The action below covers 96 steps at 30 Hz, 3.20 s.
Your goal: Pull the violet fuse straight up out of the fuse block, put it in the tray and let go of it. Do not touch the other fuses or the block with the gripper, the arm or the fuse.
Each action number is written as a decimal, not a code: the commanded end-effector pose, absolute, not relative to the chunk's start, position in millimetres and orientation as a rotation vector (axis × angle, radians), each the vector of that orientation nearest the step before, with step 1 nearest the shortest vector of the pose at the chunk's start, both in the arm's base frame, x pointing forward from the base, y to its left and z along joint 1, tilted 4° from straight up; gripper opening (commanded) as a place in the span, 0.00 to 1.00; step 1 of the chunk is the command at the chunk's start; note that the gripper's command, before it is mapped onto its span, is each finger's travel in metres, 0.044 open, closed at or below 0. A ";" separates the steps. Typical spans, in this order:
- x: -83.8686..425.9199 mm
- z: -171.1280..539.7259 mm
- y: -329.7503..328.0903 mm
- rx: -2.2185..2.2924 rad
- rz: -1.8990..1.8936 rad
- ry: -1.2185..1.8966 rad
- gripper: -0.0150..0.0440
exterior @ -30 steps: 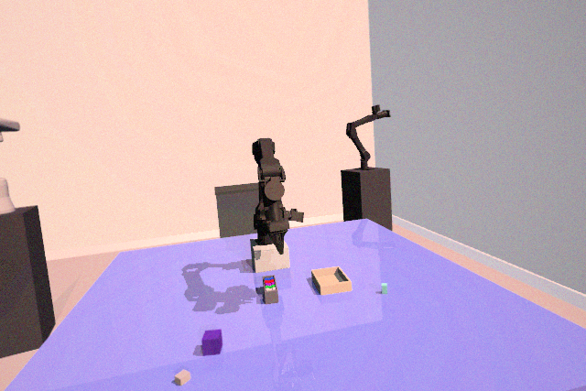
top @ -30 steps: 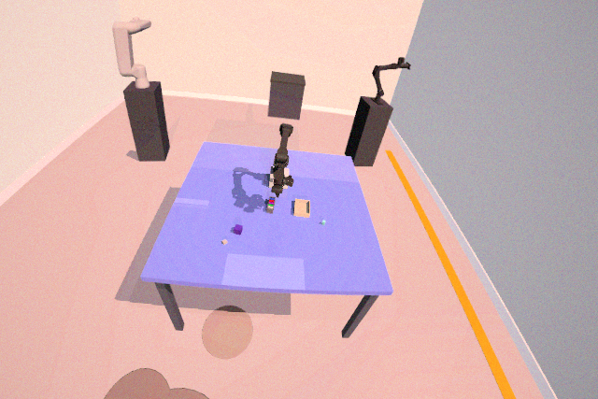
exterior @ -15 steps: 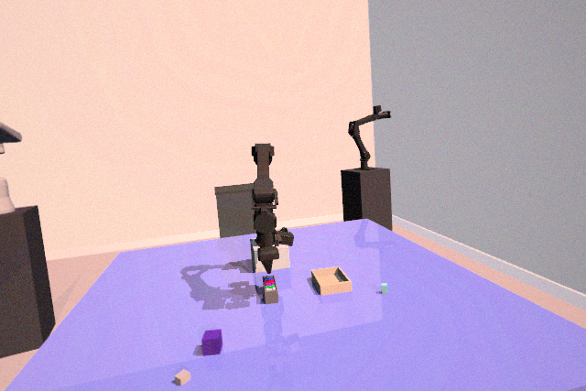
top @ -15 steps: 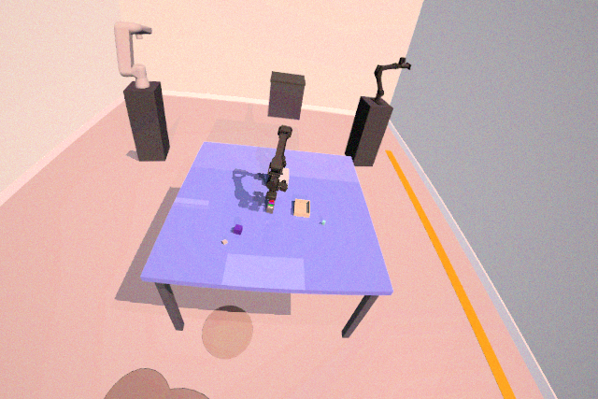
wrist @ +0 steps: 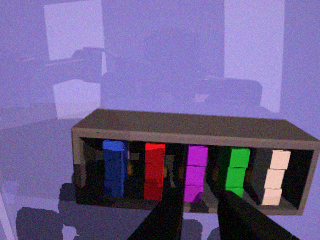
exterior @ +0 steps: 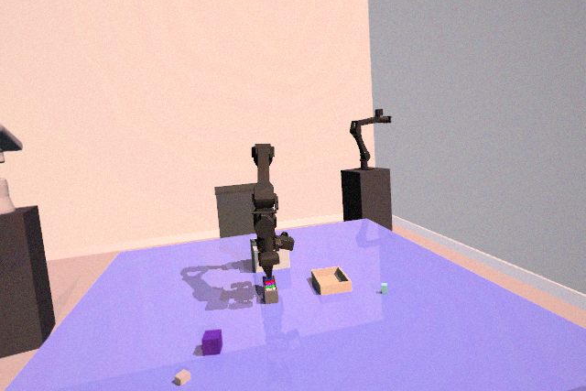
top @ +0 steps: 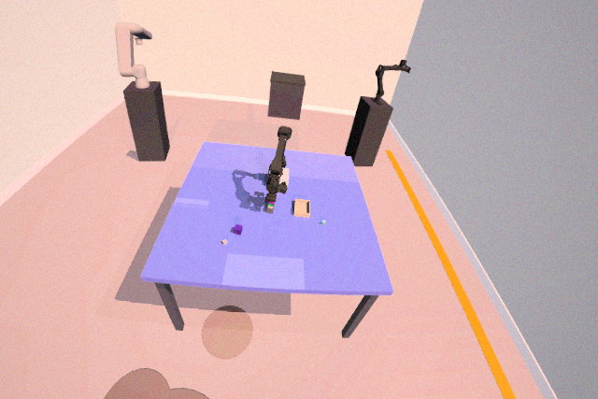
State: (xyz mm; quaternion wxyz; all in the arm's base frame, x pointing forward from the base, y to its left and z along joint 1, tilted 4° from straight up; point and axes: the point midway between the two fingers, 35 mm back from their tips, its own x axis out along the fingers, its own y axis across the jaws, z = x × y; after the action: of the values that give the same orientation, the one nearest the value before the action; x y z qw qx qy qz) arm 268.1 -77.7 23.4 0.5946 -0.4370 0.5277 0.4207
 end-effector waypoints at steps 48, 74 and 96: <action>270.5 -1.1 -76.6 -1.016 0.984 1.227 0.32; 270.3 6.9 -77.2 -1.016 0.983 1.228 0.25; 269.7 17.7 -77.9 -1.016 0.982 1.230 0.25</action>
State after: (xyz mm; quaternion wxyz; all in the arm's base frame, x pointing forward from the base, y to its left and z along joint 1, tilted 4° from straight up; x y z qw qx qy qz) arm 269.6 -77.3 14.7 0.5925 -0.4344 0.5297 0.4238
